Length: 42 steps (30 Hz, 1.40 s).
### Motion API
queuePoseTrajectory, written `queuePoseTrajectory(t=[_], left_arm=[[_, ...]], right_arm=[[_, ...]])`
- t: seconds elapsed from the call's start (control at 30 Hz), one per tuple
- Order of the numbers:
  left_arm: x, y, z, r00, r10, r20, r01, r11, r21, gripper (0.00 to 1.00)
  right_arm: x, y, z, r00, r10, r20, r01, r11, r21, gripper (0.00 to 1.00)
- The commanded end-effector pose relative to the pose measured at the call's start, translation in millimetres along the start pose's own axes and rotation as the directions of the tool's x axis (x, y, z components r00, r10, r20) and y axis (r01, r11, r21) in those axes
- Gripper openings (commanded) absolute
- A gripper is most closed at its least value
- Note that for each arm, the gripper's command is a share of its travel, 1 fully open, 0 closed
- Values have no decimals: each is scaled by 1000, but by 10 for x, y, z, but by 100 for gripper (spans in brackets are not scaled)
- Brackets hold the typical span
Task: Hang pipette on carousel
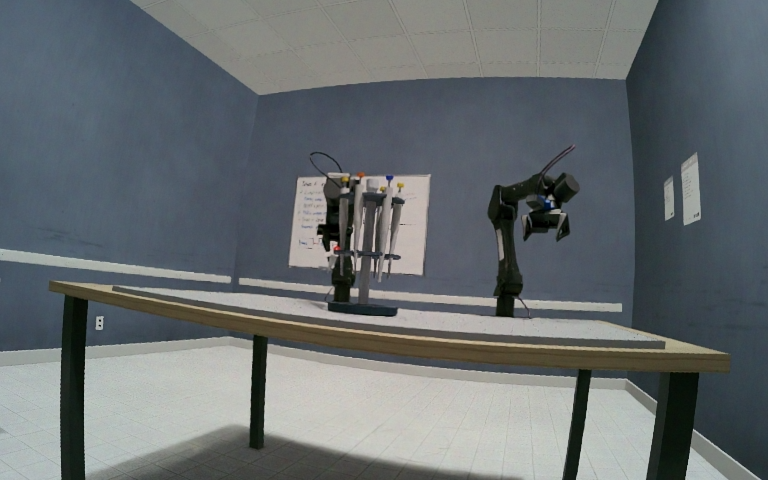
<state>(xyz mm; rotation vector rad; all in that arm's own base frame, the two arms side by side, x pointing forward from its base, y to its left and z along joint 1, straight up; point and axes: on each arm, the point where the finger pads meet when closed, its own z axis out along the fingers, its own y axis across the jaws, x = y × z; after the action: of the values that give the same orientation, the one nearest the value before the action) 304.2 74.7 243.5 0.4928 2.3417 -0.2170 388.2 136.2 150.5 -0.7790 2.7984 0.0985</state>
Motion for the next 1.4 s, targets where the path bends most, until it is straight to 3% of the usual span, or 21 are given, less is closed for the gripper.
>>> queuePoseTrajectory(t=[0.0,0.1,0.2,0.43,0.47,0.67,0.9,1.03,1.23,1.37], left_arm=[[-85,21,-48,999,24,32,-23,1000,-10,100],[-85,21,-48,999,24,32,-23,1000,-10,100],[-85,21,-48,999,24,32,-23,1000,-10,100],[-85,21,-48,999,24,32,-23,1000,-10,100],[-85,21,-48,999,24,32,-23,1000,-10,100],[-85,21,-48,999,24,32,-23,1000,-10,100],[-85,21,-48,999,24,32,-23,1000,-10,100],[-85,21,-48,999,24,32,-23,1000,-10,100],[-85,21,-48,999,24,32,-23,1000,-10,100],[-85,21,-48,999,24,32,-23,1000,-10,100]], right_arm=[[-139,-34,-150,988,6,151,-6,1000,1,12],[-205,-34,-224,966,11,259,-12,1000,0,12],[-227,-33,-249,956,12,294,-12,1000,0,12],[-234,4,-147,961,3,275,-1,1000,-8,12],[-255,-32,-280,943,11,334,-11,1000,-1,12],[-386,-32,-430,847,8,531,-9,1000,-1,12],[-394,24,-304,860,4,510,3,1000,-12,12],[-418,-4,-460,824,3,566,-2,1000,-2,12],[-542,-30,-613,681,4,732,-6,1000,0,12],[-561,46,-540,689,0,724,10,1000,-10,12]])
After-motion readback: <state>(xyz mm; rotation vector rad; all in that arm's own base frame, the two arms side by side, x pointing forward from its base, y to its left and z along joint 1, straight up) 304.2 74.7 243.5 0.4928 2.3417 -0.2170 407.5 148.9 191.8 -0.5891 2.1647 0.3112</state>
